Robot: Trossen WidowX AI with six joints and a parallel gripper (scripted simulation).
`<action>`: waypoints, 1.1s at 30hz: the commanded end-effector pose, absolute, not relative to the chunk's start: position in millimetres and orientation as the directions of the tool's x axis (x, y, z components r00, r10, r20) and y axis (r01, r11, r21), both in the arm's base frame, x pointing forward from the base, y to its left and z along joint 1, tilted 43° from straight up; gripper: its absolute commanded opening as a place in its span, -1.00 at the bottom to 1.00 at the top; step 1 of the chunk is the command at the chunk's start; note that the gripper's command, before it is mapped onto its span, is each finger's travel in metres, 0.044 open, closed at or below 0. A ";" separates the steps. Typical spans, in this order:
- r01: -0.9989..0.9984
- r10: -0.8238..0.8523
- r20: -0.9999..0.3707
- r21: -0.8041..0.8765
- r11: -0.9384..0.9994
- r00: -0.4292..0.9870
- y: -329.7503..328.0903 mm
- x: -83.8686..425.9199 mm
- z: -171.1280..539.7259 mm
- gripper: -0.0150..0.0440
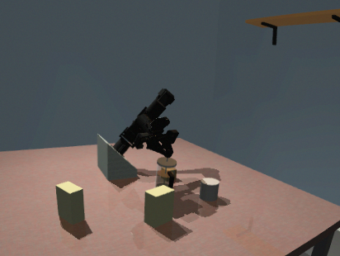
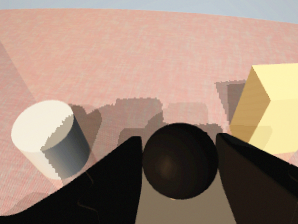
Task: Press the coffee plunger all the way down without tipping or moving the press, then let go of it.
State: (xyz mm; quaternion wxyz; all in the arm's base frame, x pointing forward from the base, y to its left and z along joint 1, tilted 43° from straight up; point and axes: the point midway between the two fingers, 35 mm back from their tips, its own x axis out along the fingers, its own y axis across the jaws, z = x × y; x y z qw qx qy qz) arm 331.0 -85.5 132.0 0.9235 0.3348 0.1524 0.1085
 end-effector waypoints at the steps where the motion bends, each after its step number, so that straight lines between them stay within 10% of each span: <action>1: -0.101 0.318 -0.215 0.662 0.742 0.923 -82.6 331.6 128.8 -0.06; 22: -0.099 0.307 -0.210 0.655 0.749 0.928 -85.9 332.0 130.9 -0.06; 33: -0.099 0.307 -0.210 0.655 0.749 0.928 -85.9 332.0 130.9 0.92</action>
